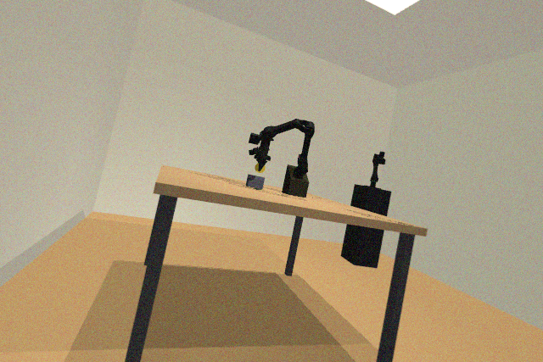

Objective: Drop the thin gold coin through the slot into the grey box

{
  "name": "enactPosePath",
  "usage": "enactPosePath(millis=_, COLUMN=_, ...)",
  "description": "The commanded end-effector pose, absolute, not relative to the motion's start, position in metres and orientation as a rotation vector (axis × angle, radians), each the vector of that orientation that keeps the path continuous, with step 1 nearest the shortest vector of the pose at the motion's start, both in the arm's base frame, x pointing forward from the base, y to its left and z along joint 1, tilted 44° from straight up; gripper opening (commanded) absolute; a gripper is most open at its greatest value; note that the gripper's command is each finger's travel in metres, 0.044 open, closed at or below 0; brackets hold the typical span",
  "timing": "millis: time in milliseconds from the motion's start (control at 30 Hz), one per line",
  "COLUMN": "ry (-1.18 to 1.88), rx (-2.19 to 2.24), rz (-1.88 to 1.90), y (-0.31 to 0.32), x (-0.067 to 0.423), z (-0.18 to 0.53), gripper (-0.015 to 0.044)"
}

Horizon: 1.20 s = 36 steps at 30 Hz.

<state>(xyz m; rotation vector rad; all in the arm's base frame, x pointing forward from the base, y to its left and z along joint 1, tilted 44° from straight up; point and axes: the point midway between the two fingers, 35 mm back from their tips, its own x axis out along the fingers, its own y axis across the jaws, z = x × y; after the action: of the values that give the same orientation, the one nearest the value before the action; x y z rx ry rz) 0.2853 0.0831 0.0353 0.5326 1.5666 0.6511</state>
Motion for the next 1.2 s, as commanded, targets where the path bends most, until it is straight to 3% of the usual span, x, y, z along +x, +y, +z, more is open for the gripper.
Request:
enactPosePath(millis=0, ry=1.573, rx=0.528, rz=0.649, y=0.075, x=0.286, z=0.025, gripper=0.0)
enactPosePath(millis=1167, ry=1.568, rx=0.535, rz=0.652, y=0.026, x=0.282, z=-0.018, gripper=0.0)
